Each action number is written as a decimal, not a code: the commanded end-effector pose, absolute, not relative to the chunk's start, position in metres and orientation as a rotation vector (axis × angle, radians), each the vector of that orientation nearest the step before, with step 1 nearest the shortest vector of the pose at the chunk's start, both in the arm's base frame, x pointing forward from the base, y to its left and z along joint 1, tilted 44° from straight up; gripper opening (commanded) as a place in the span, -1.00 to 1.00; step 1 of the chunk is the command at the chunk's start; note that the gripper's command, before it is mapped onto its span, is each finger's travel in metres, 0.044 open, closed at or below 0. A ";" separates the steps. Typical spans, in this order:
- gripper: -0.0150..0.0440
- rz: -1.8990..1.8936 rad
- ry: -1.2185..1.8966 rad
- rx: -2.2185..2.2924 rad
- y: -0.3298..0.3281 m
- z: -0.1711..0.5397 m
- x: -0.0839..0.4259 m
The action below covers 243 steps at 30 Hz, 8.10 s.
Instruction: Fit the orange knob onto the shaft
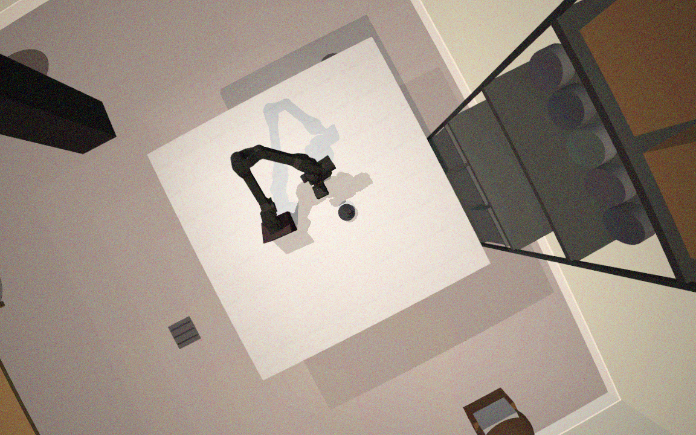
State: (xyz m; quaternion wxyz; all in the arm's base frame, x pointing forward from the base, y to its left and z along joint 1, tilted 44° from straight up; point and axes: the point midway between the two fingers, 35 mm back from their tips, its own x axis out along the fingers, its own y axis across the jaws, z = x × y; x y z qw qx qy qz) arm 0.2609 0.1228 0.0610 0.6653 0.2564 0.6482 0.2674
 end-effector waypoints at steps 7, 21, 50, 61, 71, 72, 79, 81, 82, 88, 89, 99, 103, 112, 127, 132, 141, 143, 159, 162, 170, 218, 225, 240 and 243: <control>-0.49 0.591 1.450 0.567 0.078 0.104 0.269; -0.49 0.602 1.448 0.578 0.036 0.154 0.258; -0.49 0.595 1.446 0.570 -0.005 0.100 0.299; -0.49 0.594 1.446 0.569 -0.023 0.073 0.311; -0.49 0.594 1.446 0.569 -0.039 0.047 0.320; -0.49 0.594 1.446 0.569 -0.041 0.044 0.321; -0.49 0.595 1.445 0.569 -0.052 0.025 0.325; -0.49 0.595 1.445 0.569 -0.055 0.020 0.326; -0.49 0.595 1.445 0.569 -0.057 0.017 0.326; -0.49 0.596 1.445 0.570 -0.066 -0.001 0.328; -0.49 0.597 1.445 0.570 -0.067 -0.003 0.328; -0.49 0.598 1.444 0.571 -0.076 -0.023 0.329; -0.49 0.598 1.444 0.571 -0.071 -0.029 0.329; -0.49 0.601 1.443 0.570 -0.060 -0.040 0.330; -0.49 0.603 1.442 0.568 -0.060 -0.038 0.331; -0.49 0.603 1.442 0.568 -0.060 -0.039 0.330; -0.49 0.603 1.442 0.568 -0.060 -0.040 0.331; -0.49 0.603 1.442 0.568 -0.059 -0.041 0.331; -0.49 0.603 1.442 0.568 -0.060 -0.037 0.329; -0.49 0.609 1.438 0.560 -0.061 -0.037 0.329; -0.49 0.743 1.359 0.402 -0.062 -0.040 0.331; -0.49 0.876 1.266 0.236 -0.062 -0.039 0.332; -0.49 0.876 1.266 0.236 -0.061 -0.040 0.330; -0.49 0.876 1.266 0.236 -0.059 -0.041 0.330; -0.49 0.876 1.266 0.236 -0.059 -0.042 0.330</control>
